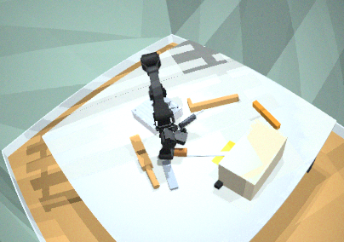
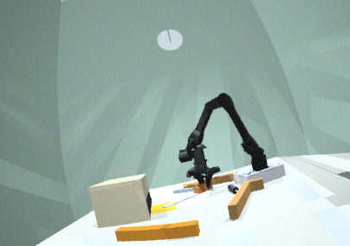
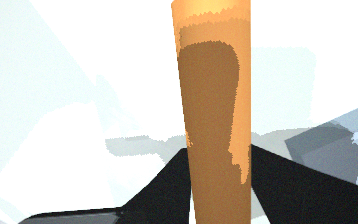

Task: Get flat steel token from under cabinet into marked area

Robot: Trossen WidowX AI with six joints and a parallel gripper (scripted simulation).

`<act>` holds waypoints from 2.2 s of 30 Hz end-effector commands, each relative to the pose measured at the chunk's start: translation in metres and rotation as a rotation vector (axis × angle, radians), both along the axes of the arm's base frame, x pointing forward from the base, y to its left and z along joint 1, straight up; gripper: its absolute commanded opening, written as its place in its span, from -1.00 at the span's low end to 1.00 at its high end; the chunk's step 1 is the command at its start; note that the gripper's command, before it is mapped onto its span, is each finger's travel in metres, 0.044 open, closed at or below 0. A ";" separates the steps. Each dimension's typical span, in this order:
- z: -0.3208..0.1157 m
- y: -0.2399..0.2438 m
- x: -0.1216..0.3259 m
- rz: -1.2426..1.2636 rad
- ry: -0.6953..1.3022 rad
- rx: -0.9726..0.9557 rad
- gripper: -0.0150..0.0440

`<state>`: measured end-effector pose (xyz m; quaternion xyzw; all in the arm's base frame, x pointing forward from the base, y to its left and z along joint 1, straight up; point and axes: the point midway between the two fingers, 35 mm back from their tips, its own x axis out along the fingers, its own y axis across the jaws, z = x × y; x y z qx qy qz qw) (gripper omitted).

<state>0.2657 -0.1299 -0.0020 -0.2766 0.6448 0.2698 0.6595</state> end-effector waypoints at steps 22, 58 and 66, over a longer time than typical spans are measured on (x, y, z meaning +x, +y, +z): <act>0.002 -0.035 0.005 -0.005 -0.004 -0.008 -0.49; 0.002 -0.044 0.006 -0.204 -0.005 -0.004 -0.49; 0.002 -0.043 0.005 -0.201 -0.002 0.000 -0.05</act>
